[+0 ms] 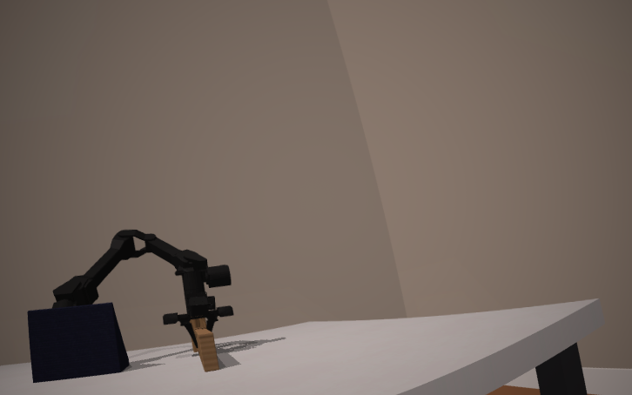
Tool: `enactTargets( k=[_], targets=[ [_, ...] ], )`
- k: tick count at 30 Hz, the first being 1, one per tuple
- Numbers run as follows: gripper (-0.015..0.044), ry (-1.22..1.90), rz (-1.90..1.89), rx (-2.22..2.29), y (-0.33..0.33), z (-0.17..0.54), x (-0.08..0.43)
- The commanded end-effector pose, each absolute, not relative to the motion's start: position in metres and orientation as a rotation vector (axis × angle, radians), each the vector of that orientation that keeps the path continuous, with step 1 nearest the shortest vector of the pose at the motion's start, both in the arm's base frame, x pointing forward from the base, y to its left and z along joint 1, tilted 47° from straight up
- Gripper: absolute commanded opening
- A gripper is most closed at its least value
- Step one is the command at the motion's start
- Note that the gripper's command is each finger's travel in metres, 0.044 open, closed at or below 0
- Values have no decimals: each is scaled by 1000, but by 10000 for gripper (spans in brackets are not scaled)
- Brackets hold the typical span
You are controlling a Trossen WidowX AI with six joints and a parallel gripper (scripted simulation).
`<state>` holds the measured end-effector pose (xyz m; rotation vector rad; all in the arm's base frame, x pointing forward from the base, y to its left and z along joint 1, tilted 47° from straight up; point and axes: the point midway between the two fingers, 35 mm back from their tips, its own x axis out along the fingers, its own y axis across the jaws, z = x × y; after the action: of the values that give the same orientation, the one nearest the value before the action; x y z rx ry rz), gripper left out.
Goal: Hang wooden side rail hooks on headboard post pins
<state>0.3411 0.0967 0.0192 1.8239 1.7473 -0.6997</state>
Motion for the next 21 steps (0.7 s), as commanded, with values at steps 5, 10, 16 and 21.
enactTargets(
  k=[5,10,16,21],
  targets=[
    [0,1748,-707,1834,94,21,341],
    [0,1748,-707,1834,93,22,341],
    [0,1748,-707,1834,93,22,341],
    [0,1748,-707,1834,92,23,341]
  ],
)
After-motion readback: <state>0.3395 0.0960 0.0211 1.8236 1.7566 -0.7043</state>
